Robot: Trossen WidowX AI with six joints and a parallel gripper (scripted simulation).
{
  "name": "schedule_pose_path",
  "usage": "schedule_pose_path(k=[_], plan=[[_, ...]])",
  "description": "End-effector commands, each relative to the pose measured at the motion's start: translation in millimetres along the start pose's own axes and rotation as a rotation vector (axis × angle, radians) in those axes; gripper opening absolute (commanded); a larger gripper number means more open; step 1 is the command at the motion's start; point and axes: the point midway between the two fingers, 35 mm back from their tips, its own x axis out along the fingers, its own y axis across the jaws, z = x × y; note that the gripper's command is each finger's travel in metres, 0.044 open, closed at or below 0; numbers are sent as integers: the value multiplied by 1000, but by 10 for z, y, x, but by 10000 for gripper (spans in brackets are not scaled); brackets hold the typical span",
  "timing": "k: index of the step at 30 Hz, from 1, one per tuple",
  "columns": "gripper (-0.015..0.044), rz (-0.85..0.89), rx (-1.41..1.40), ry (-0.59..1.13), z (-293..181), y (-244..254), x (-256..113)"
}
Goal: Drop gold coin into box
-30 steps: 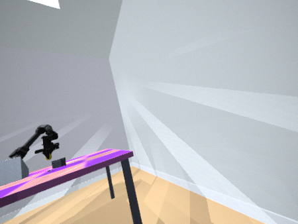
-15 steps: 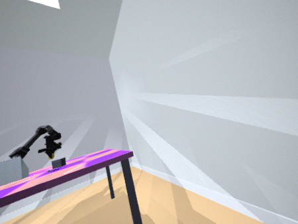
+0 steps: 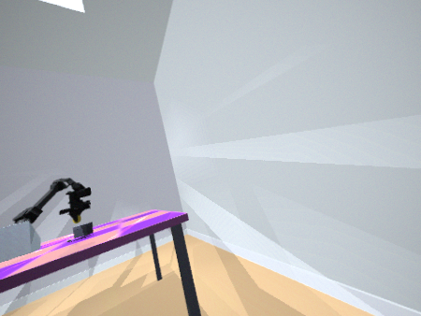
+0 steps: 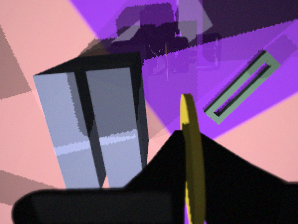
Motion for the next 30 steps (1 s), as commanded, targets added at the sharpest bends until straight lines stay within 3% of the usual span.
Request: schedule_pose_path(k=[1, 19, 30], plan=[[0, 4, -2, -6, -13, 118, -19], [0, 13, -5, 1, -136, 563, -8], [0, 10, -5, 6, -131, 530, 10]])
